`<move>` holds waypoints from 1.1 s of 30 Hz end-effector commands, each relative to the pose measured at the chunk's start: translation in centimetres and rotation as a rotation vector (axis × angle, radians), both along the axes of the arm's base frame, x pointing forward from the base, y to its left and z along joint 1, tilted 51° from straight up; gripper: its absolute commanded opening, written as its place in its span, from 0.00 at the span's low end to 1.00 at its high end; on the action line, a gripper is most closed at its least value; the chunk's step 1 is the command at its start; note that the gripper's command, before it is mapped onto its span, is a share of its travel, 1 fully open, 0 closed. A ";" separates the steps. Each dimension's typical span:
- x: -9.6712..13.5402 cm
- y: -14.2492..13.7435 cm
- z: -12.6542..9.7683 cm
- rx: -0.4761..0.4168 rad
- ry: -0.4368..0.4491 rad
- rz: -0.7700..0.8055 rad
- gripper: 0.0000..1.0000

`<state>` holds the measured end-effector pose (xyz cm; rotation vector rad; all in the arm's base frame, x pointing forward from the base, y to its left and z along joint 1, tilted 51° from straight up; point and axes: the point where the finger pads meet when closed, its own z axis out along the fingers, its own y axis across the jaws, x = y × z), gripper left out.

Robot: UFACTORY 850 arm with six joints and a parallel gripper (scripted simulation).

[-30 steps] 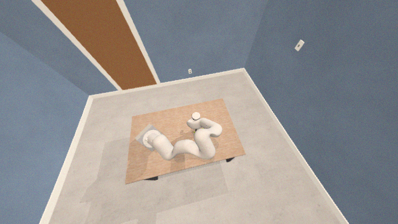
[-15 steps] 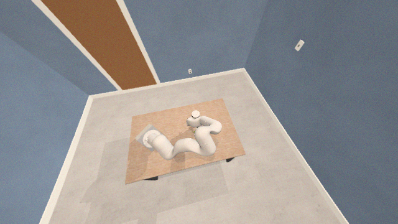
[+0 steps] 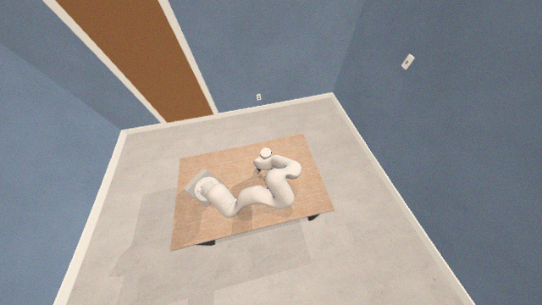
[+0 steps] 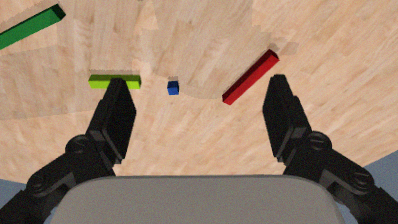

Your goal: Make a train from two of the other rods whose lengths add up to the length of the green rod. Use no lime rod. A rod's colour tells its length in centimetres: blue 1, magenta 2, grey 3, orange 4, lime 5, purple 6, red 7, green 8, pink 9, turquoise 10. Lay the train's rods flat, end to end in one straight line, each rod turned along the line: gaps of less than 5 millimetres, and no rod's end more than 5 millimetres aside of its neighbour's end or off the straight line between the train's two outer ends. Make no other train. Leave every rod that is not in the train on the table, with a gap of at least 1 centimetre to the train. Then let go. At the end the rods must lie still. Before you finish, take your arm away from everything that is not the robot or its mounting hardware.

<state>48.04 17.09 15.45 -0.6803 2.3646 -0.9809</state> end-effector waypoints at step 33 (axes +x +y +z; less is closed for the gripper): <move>0.1 1.4 -1.0 -0.209 0.182 0.207 1.00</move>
